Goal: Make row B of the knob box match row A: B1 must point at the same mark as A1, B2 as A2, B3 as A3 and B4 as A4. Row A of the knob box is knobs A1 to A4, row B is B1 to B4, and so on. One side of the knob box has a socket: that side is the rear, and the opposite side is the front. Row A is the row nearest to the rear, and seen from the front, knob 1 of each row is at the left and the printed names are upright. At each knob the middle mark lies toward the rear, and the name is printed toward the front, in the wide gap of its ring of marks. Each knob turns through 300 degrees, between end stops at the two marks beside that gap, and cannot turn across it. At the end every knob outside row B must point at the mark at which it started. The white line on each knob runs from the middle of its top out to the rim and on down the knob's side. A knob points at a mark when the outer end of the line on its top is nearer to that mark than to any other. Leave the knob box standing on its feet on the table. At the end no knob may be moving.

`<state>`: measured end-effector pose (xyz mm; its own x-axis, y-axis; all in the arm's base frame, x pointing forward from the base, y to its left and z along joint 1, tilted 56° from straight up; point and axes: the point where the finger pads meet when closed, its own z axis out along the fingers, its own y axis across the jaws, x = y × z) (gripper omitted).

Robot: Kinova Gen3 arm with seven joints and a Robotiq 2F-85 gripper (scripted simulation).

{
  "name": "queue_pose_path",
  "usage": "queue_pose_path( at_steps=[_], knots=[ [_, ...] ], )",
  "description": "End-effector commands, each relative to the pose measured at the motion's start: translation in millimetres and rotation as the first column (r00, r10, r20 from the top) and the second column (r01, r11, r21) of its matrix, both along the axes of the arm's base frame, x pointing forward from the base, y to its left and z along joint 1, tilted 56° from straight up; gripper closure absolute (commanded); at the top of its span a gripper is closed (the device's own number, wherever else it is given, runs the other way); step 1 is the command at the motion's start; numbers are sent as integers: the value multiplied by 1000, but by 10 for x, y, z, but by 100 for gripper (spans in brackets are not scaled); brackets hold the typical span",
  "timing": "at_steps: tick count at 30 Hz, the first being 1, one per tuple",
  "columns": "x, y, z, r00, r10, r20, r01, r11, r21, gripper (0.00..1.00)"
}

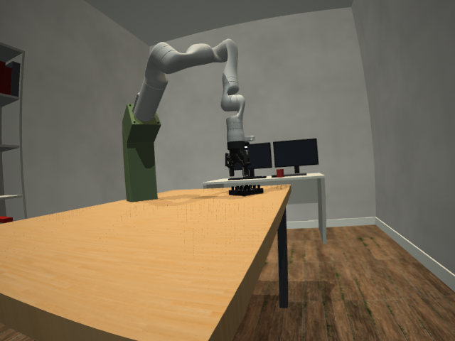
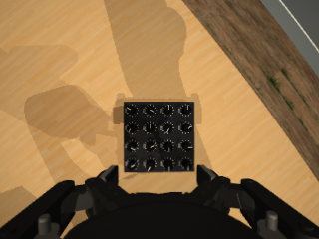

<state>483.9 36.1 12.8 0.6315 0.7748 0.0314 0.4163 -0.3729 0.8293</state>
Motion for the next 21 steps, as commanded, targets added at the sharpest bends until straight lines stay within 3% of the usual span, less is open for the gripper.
queue_pose_path(
  at_steps=[1, 21],
  knots=[
    [-8, -5, 2, 1000, 1, 0, -1, 1000, -1, 0],
    [-208, -253, -8, 1000, 1, 0, -1, 1000, -1, 0]
  ],
)
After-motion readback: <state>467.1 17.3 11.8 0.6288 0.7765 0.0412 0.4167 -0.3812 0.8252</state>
